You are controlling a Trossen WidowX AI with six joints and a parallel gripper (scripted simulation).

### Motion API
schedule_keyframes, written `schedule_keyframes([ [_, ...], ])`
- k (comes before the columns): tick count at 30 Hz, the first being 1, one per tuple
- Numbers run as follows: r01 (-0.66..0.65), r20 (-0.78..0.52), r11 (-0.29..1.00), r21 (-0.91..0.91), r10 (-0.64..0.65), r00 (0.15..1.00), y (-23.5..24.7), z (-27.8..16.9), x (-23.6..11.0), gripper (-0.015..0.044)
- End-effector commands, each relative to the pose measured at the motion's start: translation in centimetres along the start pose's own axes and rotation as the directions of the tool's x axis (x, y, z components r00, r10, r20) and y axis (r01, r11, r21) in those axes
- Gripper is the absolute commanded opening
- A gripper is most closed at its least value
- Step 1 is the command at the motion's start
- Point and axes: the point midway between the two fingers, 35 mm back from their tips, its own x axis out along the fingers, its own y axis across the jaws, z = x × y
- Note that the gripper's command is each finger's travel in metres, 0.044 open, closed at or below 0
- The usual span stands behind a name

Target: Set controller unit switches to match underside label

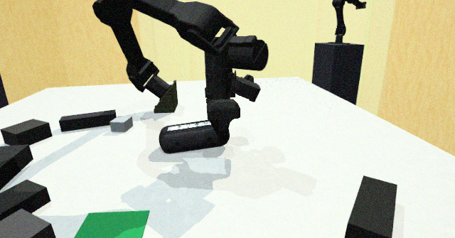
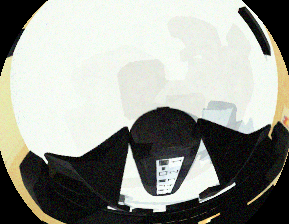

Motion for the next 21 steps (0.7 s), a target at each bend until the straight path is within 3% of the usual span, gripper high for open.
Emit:
schedule_keyframes([
  [1,-0.001,-0.013,1.000,-0.008,0.001,1.000,0.13,-0.24,0.52,0.0338],
  [20,-0.001,-0.005,1.000,-0.002,0.001,1.000,0.05,0.04,1.06,0.0338],
  [21,-0.003,-0.002,1.000,-0.001,0.003,1.000,0.04,0.09,1.11,0.0364],
])
